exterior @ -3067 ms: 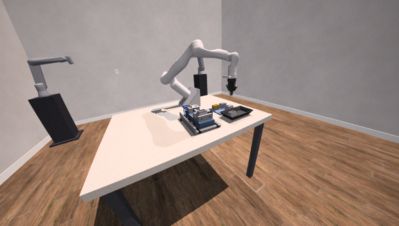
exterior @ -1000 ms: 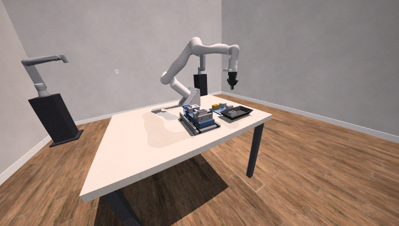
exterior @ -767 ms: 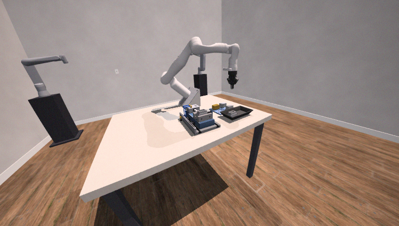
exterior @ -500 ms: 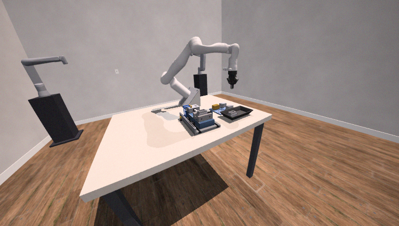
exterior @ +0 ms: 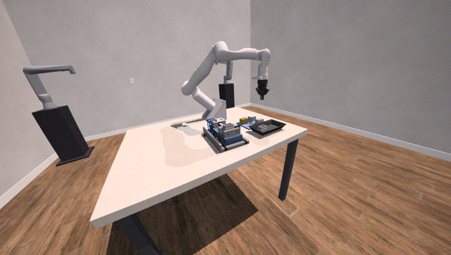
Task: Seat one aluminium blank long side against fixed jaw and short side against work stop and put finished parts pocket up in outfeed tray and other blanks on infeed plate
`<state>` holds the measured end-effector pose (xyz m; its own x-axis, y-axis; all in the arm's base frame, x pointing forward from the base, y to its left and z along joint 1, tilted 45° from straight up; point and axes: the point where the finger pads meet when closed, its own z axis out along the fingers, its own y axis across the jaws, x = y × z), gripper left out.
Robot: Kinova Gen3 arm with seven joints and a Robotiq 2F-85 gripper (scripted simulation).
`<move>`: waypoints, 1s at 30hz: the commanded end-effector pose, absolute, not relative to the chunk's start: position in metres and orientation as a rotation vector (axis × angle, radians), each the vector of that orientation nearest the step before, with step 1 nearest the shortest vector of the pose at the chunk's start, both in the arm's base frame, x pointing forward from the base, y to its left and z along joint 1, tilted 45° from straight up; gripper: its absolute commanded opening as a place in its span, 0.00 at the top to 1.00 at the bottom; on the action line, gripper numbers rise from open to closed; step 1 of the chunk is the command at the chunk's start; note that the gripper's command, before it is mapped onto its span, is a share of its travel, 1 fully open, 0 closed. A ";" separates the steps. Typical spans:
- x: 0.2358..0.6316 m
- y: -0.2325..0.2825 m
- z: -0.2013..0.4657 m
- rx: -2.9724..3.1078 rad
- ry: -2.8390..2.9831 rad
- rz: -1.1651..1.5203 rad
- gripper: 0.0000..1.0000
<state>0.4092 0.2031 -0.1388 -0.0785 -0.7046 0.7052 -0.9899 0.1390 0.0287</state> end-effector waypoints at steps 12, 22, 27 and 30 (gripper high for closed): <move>0.419 0.188 -0.123 1.835 -1.564 0.507 1.00; 0.428 0.175 -0.111 2.002 -1.293 0.380 1.00; 0.435 0.163 -0.103 2.095 -1.107 0.291 1.00; 0.438 0.157 -0.097 2.142 -0.988 0.239 1.00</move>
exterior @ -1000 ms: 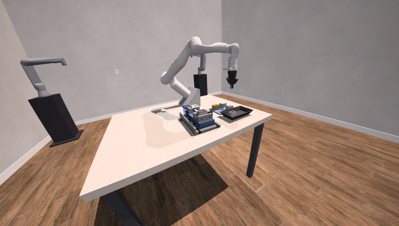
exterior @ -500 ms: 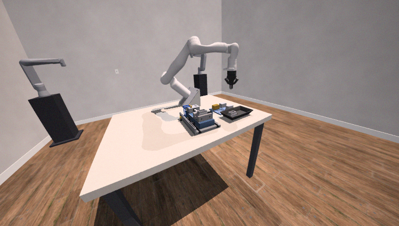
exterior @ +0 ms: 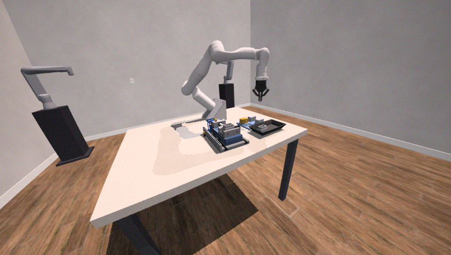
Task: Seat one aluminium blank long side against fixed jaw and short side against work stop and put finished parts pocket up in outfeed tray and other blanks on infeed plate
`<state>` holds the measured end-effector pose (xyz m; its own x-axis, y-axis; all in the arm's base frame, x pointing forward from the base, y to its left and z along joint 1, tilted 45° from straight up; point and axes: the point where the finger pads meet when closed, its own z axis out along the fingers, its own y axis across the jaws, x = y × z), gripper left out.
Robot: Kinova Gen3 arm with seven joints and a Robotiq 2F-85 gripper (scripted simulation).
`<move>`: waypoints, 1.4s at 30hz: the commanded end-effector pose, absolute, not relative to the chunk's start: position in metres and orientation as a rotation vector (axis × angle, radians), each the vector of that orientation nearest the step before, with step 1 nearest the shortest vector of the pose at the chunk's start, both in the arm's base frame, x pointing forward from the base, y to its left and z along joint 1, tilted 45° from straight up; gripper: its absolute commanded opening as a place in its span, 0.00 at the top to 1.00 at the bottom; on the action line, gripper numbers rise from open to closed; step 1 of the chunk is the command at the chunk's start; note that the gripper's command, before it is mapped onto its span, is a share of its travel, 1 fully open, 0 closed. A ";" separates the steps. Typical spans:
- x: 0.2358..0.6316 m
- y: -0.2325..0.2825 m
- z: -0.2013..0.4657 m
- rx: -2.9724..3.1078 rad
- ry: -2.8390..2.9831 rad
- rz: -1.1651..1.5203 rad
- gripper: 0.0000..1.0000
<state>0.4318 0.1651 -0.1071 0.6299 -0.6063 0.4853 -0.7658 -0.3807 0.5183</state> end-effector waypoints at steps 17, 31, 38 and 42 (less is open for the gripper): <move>0.455 0.133 -0.074 2.297 -0.463 0.030 1.00; 0.461 0.123 -0.067 2.330 -0.259 -0.053 1.00; 0.462 0.122 -0.067 2.331 -0.244 -0.060 1.00; 0.462 0.122 -0.067 2.331 -0.244 -0.060 1.00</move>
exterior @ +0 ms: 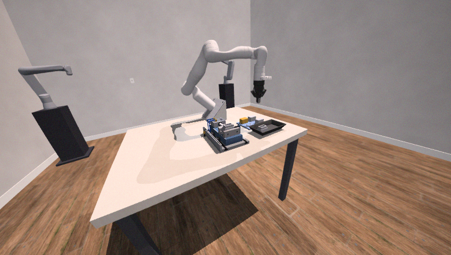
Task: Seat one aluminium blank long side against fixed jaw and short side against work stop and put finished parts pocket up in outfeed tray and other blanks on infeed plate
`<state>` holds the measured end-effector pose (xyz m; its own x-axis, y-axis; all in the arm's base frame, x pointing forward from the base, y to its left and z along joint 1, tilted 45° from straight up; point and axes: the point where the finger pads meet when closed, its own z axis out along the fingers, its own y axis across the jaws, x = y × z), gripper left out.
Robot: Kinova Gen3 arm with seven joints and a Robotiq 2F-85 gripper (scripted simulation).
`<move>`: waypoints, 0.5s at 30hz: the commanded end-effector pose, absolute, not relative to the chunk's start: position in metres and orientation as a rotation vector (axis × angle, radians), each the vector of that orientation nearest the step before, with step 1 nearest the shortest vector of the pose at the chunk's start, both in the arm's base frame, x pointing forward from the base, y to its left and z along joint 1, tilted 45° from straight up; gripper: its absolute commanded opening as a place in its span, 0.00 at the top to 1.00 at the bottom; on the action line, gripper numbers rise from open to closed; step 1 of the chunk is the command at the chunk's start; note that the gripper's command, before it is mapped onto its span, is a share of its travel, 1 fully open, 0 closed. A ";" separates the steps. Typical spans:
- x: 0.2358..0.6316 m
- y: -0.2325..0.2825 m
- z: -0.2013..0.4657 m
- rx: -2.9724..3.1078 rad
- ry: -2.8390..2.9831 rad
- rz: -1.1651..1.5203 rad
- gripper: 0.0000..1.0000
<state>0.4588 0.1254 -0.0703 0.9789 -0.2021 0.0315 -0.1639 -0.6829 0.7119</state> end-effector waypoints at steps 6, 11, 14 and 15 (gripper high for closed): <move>0.461 0.122 -0.067 2.331 -0.245 -0.060 1.00; 0.461 0.120 -0.069 2.330 -0.247 -0.060 1.00; 0.461 0.120 -0.069 2.330 -0.249 -0.059 1.00; 0.461 0.119 -0.070 2.330 -0.248 -0.059 1.00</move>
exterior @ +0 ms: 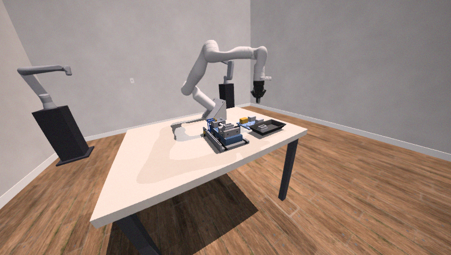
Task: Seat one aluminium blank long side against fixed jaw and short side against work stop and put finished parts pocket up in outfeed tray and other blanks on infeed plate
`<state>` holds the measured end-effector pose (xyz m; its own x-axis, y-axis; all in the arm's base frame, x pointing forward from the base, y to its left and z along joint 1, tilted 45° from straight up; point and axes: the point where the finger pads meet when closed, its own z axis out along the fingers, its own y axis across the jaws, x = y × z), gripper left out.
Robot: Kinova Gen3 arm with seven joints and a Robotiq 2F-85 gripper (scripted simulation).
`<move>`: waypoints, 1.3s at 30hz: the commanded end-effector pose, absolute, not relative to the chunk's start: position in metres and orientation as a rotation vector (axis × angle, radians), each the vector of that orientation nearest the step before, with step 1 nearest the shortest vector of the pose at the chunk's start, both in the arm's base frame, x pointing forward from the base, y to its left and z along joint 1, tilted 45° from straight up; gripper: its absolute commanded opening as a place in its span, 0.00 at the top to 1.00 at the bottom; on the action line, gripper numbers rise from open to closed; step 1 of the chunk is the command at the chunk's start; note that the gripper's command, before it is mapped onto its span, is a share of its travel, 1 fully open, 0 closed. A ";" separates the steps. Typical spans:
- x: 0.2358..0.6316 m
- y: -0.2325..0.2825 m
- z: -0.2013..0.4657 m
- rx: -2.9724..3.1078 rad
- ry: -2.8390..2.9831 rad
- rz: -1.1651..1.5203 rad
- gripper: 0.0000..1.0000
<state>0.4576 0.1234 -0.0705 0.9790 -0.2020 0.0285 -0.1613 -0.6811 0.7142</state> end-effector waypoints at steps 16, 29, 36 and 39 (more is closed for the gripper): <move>0.459 0.105 -0.084 2.330 -0.247 -0.060 1.00; 0.456 0.087 -0.102 2.330 -0.246 -0.061 1.00; 0.455 0.082 -0.107 2.330 -0.246 -0.060 1.00; 0.455 0.080 -0.109 2.330 -0.247 -0.060 1.00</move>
